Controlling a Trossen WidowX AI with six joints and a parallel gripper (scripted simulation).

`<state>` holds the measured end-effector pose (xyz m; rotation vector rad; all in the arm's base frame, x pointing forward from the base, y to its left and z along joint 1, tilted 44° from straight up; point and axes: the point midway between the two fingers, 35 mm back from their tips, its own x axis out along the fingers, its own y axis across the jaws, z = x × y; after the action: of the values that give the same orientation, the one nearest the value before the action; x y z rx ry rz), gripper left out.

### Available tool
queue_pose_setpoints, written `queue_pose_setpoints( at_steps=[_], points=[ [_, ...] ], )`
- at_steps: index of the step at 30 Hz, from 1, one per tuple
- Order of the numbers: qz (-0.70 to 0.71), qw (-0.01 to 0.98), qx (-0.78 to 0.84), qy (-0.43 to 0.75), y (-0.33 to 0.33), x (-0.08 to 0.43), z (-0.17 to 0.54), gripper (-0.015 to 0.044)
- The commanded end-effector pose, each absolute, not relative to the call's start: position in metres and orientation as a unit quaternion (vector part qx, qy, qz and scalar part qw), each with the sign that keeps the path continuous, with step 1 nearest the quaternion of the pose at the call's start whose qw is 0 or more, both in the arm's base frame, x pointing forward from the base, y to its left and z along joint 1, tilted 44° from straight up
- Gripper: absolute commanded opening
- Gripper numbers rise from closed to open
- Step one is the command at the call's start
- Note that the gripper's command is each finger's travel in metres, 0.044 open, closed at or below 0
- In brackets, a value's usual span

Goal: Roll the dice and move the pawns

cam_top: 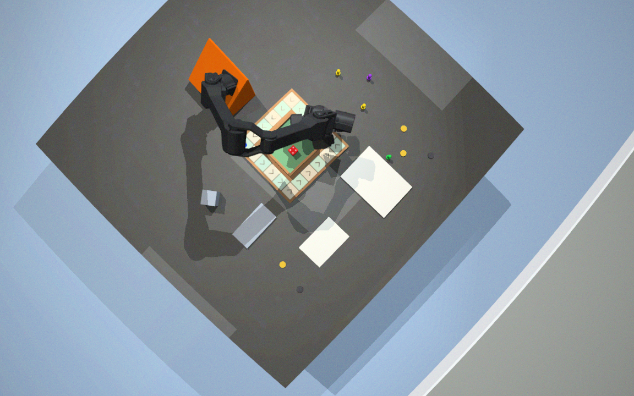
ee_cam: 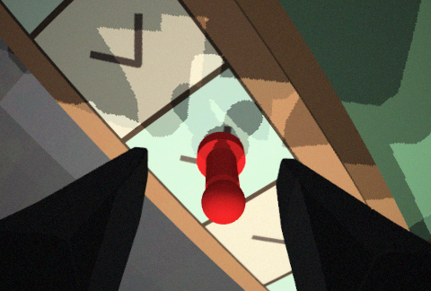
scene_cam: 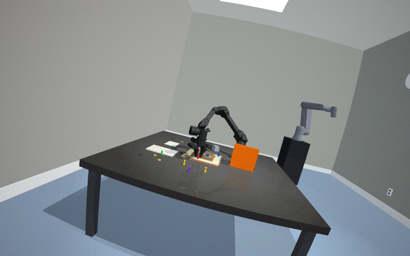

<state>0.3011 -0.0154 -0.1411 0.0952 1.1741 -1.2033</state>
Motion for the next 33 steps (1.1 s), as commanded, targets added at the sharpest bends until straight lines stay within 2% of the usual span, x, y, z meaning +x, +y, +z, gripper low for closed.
queue_pose_setpoints(
  at_steps=[1, 4, 14, 33],
  points=[
    [-0.534, 0.663, 0.035, 0.524, -0.019, 0.297, -0.146, 0.0147],
    [-0.534, 0.663, 0.035, 0.524, -0.019, 0.297, -0.146, 0.0069],
    [-0.534, 0.663, 0.035, 0.524, -0.019, 0.297, -0.146, 0.0000],
    [-0.532, 0.663, 0.038, 0.526, 0.070, 0.314, -0.055, 0.0000]
  ],
)
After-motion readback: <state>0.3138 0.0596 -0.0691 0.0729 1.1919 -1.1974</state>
